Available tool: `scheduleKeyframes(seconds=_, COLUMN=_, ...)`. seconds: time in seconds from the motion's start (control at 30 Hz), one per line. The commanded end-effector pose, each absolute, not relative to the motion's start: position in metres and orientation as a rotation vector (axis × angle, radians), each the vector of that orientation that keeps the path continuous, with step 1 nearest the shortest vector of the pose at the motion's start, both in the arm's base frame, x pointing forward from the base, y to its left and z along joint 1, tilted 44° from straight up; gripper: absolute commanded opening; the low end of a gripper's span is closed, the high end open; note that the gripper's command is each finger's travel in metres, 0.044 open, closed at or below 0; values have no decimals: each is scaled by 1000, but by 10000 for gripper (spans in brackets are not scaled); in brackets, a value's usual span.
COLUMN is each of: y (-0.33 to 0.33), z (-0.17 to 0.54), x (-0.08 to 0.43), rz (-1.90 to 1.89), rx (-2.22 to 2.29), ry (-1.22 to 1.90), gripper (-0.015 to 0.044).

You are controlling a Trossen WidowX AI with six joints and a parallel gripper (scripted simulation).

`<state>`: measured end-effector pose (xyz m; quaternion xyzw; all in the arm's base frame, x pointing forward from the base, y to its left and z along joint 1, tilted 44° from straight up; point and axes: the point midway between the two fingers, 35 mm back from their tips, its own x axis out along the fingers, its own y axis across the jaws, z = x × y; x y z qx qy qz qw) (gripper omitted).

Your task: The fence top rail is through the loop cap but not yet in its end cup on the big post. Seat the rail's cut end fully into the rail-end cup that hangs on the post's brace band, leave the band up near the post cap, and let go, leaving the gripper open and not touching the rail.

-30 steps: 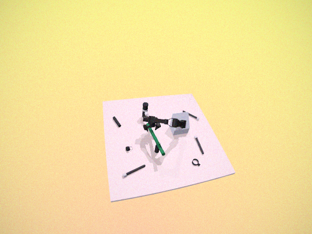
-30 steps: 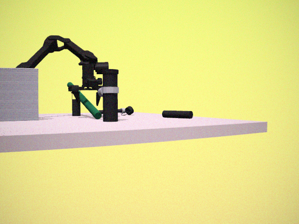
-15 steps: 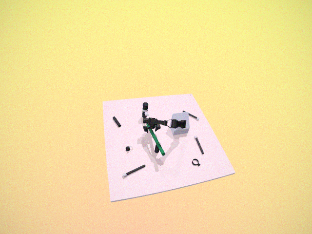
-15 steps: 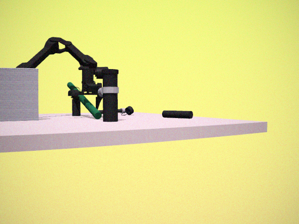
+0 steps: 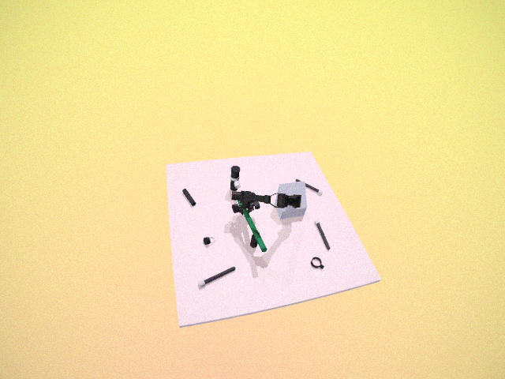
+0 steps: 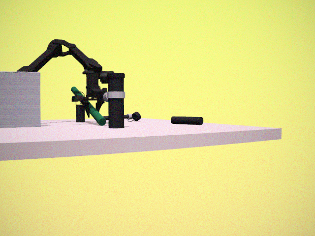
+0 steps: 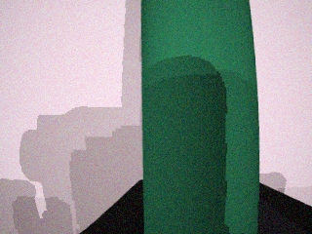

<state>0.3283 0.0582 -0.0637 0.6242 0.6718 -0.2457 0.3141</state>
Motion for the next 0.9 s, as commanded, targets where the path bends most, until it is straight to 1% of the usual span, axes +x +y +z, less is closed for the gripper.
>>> scheduleKeyframes(seconds=0.0, y=59, z=-64, x=327, rz=-653, rx=1649, ry=1777, gripper=131)
scheduleKeyframes(seconds=0.1, y=59, z=-64, x=327, rz=-653, rx=1649, ry=1777, gripper=111)
scheduleKeyframes(seconds=0.23, y=56, z=-61, x=328, rz=-653, rx=1649, ry=1776, gripper=6)
scheduleKeyframes(seconds=0.27, y=55, z=-60, x=328, rz=-653, rx=1649, ry=1776, gripper=0)
scheduleKeyframes(seconds=0.43, y=45, z=-56, x=331, rz=-677, rx=1617, ry=1744, gripper=0)
scheduleKeyframes(seconds=0.7, y=1, z=-31, x=340, rz=-789, rx=1473, ry=1598, gripper=0)
scheduleKeyframes(seconds=0.87, y=-4, z=-29, x=340, rz=-799, rx=1460, ry=1585, gripper=0)
